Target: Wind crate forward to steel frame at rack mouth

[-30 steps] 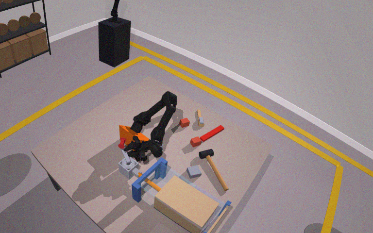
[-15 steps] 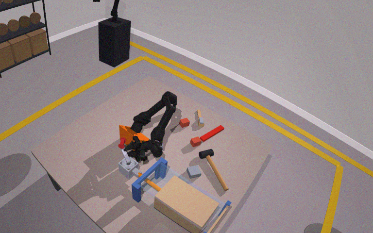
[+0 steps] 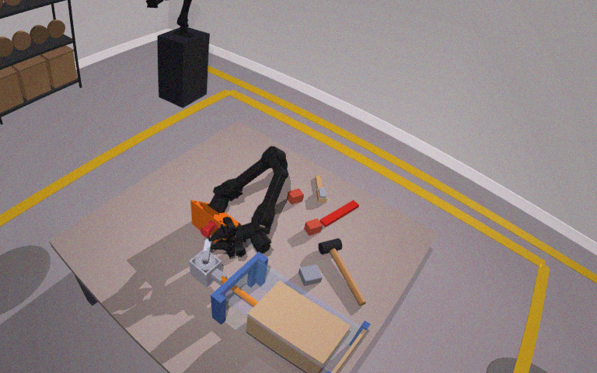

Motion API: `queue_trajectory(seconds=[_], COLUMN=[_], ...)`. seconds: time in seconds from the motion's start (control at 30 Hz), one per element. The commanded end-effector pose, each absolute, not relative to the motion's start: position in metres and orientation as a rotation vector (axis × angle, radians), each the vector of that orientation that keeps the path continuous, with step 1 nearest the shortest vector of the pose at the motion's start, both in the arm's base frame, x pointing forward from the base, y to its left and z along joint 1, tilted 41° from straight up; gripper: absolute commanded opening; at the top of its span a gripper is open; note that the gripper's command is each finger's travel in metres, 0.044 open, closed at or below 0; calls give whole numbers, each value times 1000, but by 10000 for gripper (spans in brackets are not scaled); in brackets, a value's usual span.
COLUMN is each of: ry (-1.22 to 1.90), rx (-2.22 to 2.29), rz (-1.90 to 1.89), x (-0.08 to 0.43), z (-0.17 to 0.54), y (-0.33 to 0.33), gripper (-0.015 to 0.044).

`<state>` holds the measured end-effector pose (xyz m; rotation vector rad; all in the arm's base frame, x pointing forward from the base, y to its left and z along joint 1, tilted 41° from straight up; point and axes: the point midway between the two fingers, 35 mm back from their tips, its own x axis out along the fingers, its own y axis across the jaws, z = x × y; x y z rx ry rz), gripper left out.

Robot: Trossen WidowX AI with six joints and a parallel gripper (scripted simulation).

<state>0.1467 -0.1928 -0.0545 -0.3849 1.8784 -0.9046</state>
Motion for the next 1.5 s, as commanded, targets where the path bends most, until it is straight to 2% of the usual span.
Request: queue_trajectory(seconds=[0.0,0.33,0.63,1.37,1.47], ry=[1867,1868,1865,1864,1927], rx=[-388,-391,-409,-401,-238], rz=[-924,-929,-924,-924,-873], x=[171,174,164,164,158], z=[-15,-5,65,64,50], y=[-158,-153,-217,-216,-221], gripper=[240,240,240,240,319])
